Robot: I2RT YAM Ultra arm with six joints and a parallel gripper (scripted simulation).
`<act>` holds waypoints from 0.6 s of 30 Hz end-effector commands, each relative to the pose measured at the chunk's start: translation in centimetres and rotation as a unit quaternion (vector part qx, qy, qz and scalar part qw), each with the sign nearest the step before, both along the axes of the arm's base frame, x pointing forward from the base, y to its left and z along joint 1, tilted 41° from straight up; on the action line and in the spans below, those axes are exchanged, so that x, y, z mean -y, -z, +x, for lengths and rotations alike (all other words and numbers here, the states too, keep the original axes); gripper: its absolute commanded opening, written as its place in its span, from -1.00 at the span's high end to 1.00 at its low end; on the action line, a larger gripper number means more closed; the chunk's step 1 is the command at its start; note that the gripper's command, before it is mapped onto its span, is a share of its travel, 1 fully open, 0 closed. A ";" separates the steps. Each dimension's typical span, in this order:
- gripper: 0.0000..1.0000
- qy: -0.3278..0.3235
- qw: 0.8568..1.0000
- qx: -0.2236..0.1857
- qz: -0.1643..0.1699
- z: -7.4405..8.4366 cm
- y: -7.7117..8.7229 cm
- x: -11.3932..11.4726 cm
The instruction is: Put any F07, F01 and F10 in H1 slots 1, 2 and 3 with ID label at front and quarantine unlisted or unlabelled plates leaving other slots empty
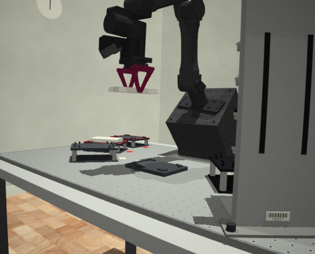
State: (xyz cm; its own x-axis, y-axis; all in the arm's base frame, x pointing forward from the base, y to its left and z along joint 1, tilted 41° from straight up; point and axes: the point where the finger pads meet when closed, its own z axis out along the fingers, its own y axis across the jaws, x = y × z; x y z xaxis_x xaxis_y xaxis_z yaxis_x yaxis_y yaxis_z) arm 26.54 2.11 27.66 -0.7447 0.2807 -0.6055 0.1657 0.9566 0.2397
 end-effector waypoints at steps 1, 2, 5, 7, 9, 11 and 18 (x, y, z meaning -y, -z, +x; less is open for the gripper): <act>-0.72 -0.005 1.000 0.006 0.018 -0.1 -0.4 -0.3; -0.72 0.001 1.000 0.005 0.023 -0.1 -0.4 0.1; -0.72 0.014 0.999 0.004 0.033 0.0 -0.3 1.1; -0.72 0.014 0.999 0.004 0.033 0.0 -0.3 1.7; -0.72 0.014 0.999 0.004 0.033 0.1 -0.2 2.4; -0.72 0.014 0.999 0.004 0.033 0.2 -0.2 3.0; -0.72 0.014 0.999 0.003 0.032 0.3 -0.1 4.7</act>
State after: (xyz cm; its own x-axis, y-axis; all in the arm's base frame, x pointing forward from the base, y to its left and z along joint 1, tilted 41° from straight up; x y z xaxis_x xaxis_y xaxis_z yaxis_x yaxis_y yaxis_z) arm 26.90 -2.90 27.10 -0.7325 0.3733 -0.5693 0.2369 0.9238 0.3009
